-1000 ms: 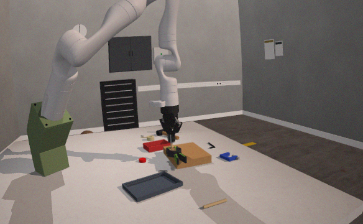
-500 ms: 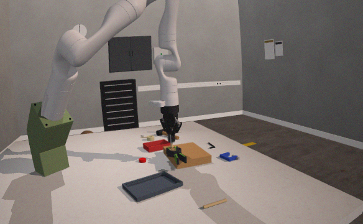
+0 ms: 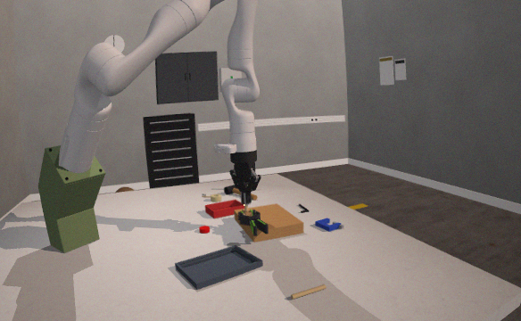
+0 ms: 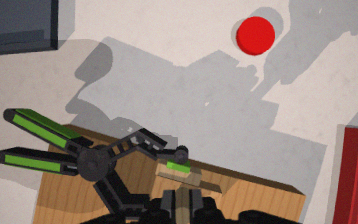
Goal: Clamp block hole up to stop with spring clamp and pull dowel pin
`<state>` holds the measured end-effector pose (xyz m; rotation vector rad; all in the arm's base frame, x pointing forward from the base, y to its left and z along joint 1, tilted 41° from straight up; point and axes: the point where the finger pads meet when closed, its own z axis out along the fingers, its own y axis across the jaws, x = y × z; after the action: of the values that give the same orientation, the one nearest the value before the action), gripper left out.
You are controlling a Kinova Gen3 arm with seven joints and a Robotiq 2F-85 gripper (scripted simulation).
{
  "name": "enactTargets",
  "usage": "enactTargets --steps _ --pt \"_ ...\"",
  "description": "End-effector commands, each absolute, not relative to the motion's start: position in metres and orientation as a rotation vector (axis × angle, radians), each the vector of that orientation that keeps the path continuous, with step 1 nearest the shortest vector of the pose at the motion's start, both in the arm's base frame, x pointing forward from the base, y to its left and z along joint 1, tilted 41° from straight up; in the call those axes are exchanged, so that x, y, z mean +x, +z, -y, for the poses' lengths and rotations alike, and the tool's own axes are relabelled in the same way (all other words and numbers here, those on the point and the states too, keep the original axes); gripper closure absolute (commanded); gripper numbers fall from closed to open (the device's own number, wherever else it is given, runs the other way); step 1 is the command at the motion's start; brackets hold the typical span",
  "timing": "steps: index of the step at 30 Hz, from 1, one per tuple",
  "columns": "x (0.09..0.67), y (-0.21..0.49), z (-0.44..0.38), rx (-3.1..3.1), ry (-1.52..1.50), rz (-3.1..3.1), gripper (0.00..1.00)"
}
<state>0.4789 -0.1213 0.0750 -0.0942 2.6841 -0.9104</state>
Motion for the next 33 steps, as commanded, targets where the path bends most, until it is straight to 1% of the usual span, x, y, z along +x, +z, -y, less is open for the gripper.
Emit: enactTargets --steps 1,33 --pt "0.4809 0.0746 0.1191 -0.075 -0.897 -2.678 0.9" --pt "0.4808 0.0746 0.1191 -0.018 -0.884 -2.669 0.9"
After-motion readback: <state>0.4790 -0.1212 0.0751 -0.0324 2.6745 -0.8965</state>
